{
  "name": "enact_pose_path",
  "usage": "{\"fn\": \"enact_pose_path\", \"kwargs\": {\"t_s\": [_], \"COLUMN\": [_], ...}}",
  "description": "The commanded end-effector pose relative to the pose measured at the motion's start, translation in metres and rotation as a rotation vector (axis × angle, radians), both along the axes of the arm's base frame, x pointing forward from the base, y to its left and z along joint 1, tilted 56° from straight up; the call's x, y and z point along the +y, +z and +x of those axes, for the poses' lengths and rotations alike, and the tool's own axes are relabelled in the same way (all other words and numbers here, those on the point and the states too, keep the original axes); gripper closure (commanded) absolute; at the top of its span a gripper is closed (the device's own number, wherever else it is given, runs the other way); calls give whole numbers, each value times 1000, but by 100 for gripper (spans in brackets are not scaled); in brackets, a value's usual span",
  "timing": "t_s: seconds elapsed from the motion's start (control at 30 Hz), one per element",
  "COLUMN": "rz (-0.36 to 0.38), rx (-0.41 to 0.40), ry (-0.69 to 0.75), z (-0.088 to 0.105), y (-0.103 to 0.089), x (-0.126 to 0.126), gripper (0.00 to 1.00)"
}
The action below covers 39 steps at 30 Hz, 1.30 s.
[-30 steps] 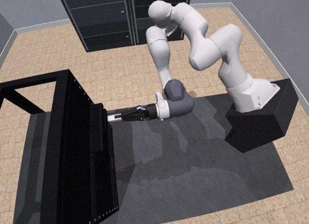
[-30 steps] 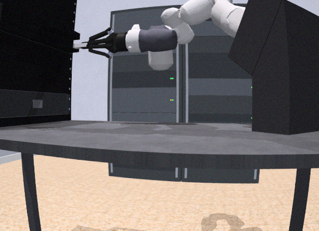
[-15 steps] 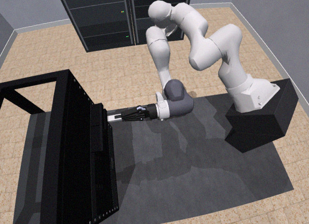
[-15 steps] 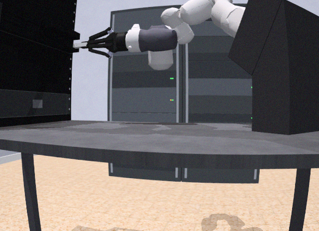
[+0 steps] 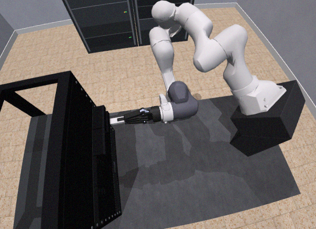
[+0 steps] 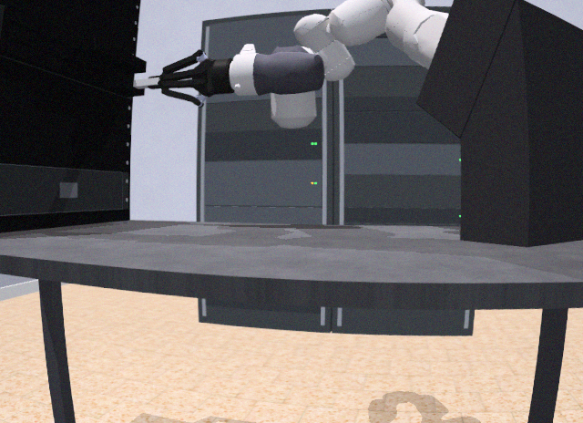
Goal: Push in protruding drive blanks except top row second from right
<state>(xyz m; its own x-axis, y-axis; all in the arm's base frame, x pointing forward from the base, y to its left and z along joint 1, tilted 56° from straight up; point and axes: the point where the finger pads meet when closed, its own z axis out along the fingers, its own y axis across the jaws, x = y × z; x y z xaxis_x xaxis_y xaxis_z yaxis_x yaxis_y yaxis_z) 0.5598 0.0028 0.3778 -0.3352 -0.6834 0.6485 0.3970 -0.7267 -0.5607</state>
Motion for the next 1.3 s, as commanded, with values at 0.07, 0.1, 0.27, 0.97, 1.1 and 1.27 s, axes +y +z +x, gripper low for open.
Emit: {"fn": "enact_pose_path", "kwargs": {"t_s": [0.07, 0.1, 0.27, 0.97, 1.1, 1.27], "rz": [0, 0, 0, 0, 0, 0], "rx": [-1, -1, -1, -1, -1, -1], "ry": [-4, -4, -4, -4, -4, -4], "z": [0, 0, 0, 10, 15, 18], "y": [0, 0, 0, 5, 8, 9], "x": [0, 0, 0, -1, 0, 0], "gripper": [100, 100, 100, 100, 100, 100]}}
